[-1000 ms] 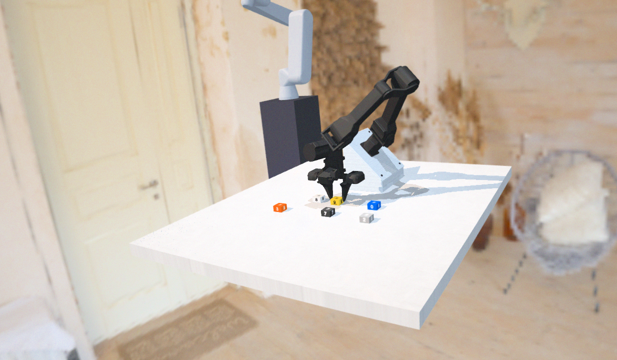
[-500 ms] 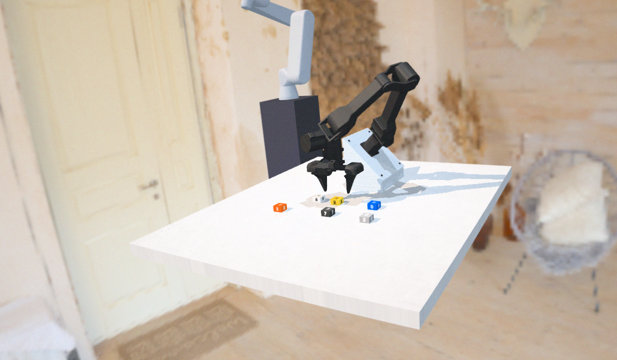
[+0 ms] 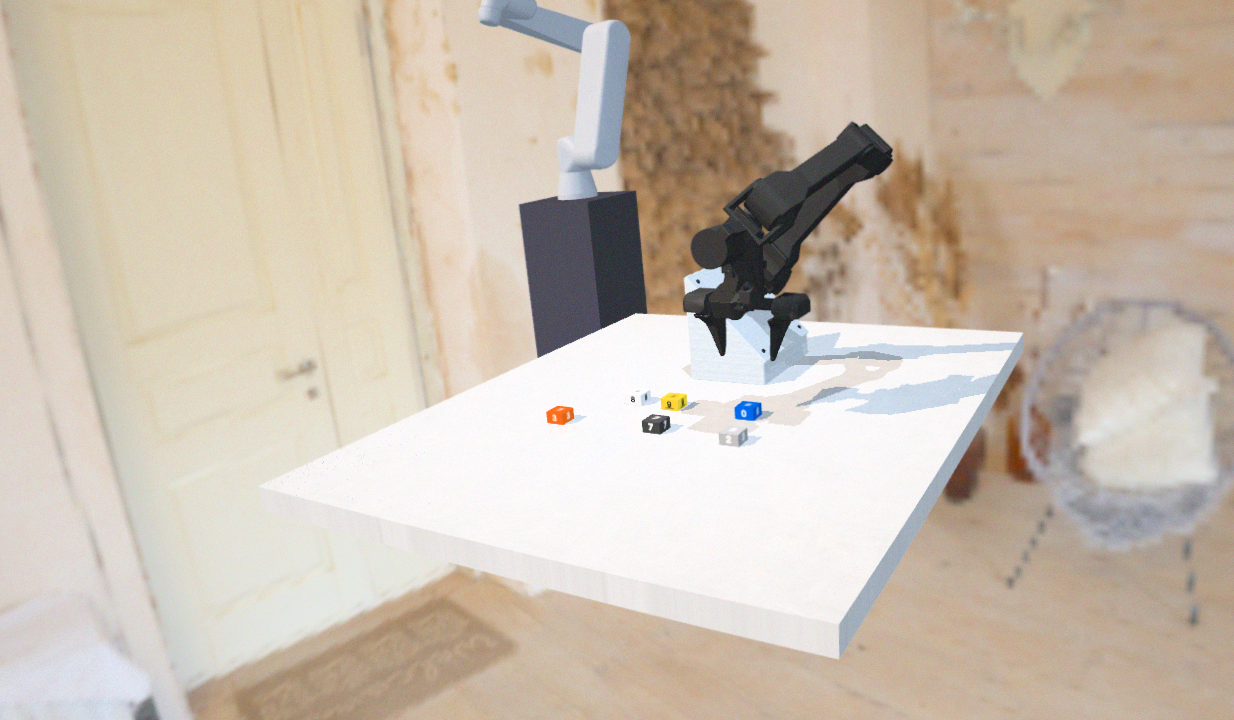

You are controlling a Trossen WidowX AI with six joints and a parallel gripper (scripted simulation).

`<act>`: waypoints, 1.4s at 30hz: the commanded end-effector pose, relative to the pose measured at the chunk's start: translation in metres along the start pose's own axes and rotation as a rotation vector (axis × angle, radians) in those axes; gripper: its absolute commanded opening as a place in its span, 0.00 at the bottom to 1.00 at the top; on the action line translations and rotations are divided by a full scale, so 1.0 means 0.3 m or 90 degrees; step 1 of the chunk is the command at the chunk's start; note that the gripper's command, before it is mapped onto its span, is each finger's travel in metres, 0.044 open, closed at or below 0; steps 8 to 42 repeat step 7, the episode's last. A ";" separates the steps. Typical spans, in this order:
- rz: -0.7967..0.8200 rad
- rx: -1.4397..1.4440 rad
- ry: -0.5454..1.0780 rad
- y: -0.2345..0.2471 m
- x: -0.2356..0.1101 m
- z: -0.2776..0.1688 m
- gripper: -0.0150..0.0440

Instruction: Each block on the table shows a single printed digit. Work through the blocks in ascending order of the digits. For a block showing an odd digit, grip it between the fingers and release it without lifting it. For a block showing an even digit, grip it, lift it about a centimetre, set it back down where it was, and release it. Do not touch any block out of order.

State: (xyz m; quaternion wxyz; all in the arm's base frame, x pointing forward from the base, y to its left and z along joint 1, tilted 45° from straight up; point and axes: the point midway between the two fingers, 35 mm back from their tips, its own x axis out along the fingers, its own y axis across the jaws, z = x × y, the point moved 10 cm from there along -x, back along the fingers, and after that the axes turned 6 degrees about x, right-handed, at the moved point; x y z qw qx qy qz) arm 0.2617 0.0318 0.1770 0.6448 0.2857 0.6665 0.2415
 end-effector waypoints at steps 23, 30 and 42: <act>0.017 0.000 0.002 0.193 -0.084 -0.094 0.93; 0.017 0.000 0.002 0.193 -0.084 -0.094 0.93; 0.017 0.000 0.002 0.193 -0.084 -0.094 0.93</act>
